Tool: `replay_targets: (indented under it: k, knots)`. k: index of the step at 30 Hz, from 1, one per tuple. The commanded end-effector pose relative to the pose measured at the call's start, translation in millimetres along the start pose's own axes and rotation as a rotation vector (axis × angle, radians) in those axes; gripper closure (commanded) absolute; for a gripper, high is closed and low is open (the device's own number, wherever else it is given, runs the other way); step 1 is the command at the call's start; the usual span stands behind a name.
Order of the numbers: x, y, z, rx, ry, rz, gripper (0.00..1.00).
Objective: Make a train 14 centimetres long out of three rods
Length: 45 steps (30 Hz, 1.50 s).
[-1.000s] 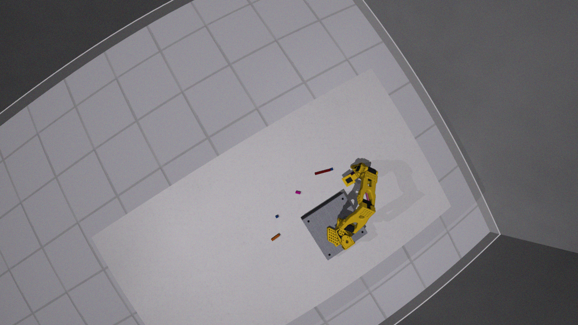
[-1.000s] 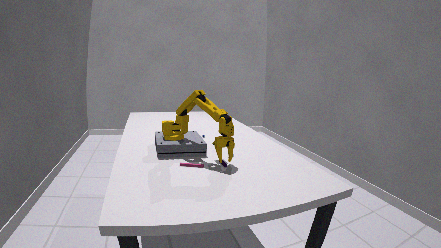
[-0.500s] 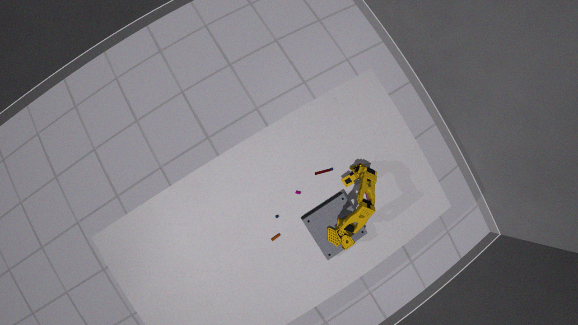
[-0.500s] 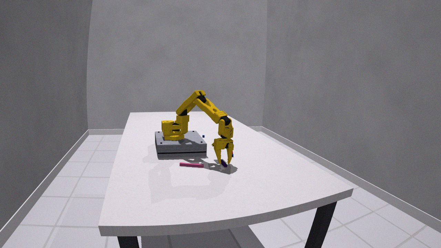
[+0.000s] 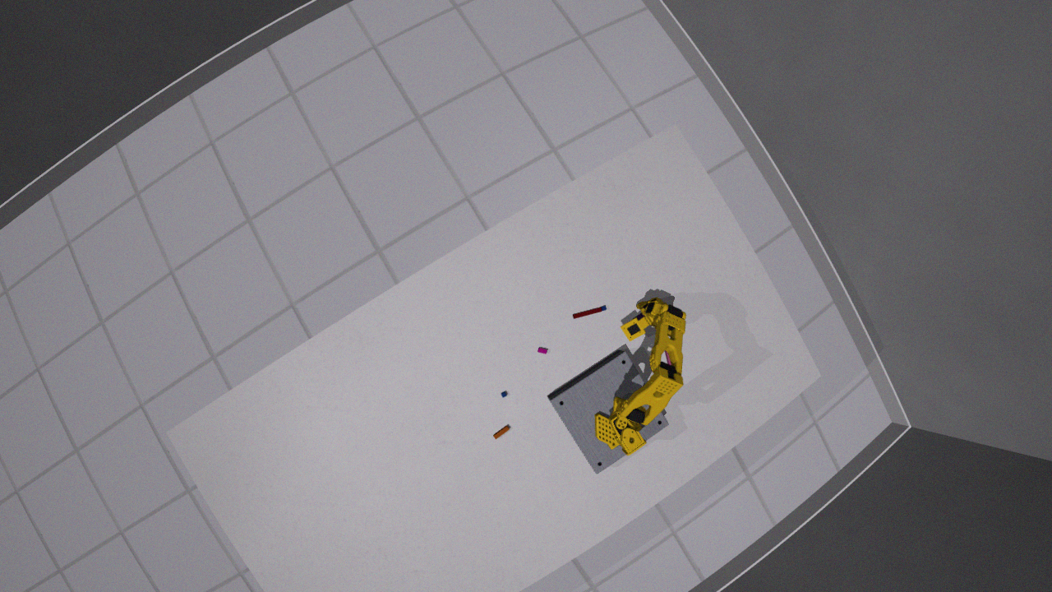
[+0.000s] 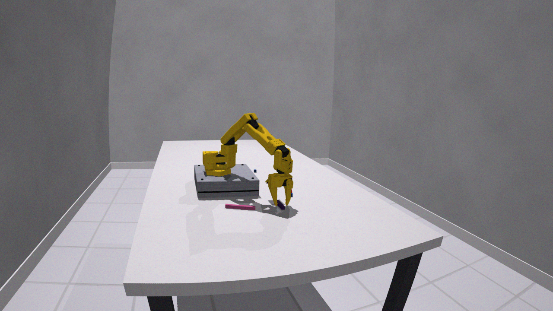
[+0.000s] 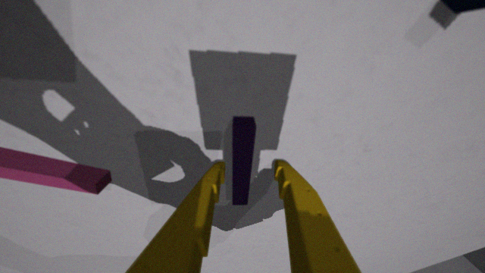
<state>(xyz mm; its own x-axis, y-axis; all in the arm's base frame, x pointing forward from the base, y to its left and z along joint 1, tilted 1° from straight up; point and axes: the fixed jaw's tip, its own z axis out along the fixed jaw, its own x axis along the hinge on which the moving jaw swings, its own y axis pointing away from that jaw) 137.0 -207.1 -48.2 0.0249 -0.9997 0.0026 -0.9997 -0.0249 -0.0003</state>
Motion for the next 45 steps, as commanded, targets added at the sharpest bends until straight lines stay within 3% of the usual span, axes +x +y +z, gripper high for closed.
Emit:
replay_targets:
  k: [1,45]
  knots:
    - [-3.4,5.0,5.8,-0.014,-0.023,0.002,0.82]
    - [-3.4,5.0,5.8,-0.014,-0.023,0.002,1.0]
